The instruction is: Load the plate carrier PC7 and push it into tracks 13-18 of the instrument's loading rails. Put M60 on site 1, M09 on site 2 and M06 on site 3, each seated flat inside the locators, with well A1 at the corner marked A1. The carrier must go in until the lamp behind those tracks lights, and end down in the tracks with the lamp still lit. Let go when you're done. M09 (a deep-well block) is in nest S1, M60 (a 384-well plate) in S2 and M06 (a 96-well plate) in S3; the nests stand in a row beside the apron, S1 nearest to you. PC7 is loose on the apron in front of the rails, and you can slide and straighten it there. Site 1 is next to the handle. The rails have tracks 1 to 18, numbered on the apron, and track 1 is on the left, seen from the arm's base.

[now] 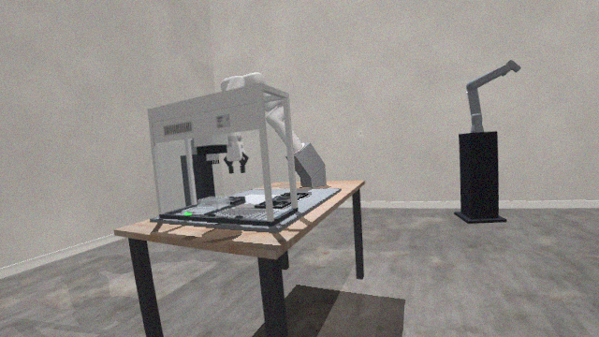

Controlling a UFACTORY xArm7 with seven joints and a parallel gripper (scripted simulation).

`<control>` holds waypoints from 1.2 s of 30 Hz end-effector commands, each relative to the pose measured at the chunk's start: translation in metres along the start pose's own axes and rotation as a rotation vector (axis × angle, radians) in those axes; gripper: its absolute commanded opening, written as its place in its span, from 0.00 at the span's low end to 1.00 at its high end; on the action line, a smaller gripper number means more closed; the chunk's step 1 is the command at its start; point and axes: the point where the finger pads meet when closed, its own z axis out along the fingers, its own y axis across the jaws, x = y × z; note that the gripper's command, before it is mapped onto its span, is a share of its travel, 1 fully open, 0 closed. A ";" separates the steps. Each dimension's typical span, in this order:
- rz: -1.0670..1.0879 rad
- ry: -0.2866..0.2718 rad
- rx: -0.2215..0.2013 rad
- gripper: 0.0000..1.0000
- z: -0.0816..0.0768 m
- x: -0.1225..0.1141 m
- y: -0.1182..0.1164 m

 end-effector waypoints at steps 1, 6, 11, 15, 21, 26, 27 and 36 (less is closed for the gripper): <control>0.000 0.004 -0.002 0.82 -0.007 0.001 0.000; 0.000 0.004 -0.002 0.82 -0.014 0.001 0.000; 0.000 0.004 -0.002 0.82 -0.014 0.001 0.000; 0.000 0.004 -0.002 0.82 -0.014 0.001 0.000; 0.000 0.004 -0.002 0.82 -0.014 0.001 0.000; 0.000 0.004 -0.002 0.82 -0.014 0.001 0.000; 0.000 0.004 -0.002 0.82 -0.014 0.001 0.000; 0.000 0.004 -0.002 0.82 -0.014 0.001 0.000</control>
